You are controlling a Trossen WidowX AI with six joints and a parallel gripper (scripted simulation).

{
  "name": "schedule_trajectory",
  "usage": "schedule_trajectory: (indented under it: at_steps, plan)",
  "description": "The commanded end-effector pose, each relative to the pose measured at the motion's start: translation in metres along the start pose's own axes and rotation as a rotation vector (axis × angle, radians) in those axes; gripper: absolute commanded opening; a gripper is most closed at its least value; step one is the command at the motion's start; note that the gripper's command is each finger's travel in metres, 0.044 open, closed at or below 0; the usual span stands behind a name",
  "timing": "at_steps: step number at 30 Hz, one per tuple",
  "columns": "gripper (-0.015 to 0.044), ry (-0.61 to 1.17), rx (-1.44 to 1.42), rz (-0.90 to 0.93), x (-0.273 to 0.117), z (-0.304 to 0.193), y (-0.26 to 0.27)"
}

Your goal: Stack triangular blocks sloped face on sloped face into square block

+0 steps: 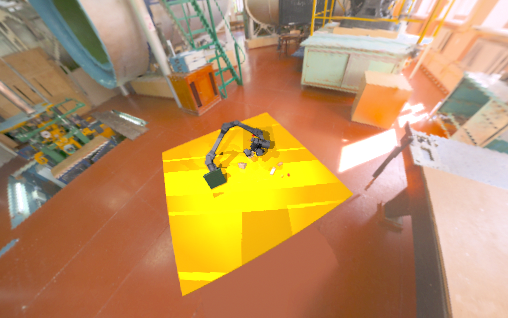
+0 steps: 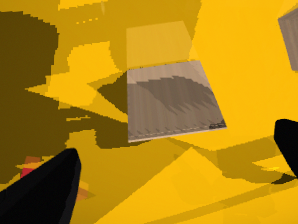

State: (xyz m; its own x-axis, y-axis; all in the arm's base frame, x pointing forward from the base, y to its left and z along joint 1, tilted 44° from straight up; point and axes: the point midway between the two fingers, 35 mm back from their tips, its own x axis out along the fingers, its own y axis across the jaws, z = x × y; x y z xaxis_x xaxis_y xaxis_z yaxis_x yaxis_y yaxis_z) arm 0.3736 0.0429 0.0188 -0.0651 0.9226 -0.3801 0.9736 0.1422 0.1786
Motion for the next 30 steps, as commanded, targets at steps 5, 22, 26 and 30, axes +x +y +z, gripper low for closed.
schedule_trajectory:
  at_steps: [5,22,26,30]
  plan:
    - [0.044,0.0,0.003,0.003,0.013,-0.001,0.001]
    - [0.044,0.002,0.003,0.004,0.041,-0.001,0.002]
    - [0.044,0.004,0.003,0.004,0.047,-0.002,0.001]
    - [0.044,0.006,0.003,0.004,0.054,-0.003,0.001]
